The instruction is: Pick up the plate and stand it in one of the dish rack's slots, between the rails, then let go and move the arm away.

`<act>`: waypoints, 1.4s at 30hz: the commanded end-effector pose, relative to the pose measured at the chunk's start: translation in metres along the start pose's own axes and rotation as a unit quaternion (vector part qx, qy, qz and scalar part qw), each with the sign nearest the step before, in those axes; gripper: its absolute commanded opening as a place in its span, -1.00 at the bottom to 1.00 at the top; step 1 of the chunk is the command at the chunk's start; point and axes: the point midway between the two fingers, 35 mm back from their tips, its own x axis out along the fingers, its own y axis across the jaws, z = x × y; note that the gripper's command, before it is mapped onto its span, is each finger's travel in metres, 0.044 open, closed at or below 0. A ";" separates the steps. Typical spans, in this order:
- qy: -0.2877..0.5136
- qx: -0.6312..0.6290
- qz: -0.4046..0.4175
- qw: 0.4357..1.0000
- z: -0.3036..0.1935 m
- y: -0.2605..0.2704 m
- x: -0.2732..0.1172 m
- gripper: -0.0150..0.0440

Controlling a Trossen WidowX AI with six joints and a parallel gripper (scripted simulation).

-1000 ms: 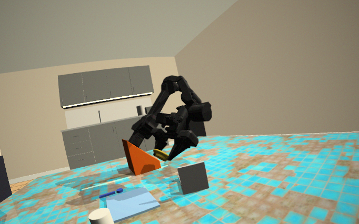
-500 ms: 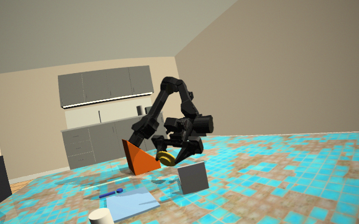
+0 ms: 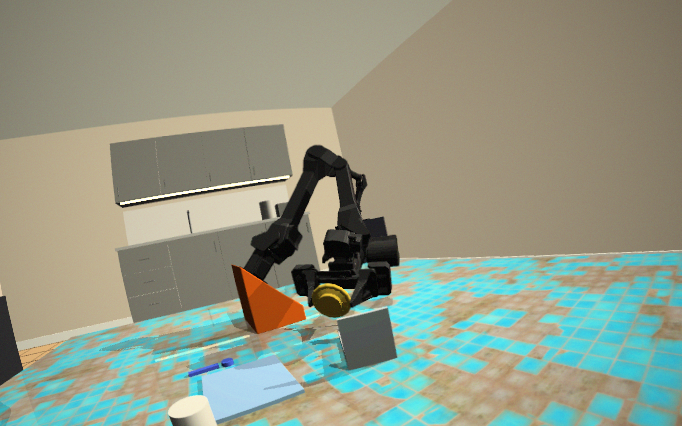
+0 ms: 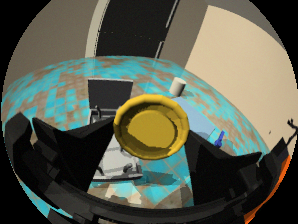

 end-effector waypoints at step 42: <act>-0.155 0.034 0.190 0.969 -0.015 0.011 -0.039 -0.49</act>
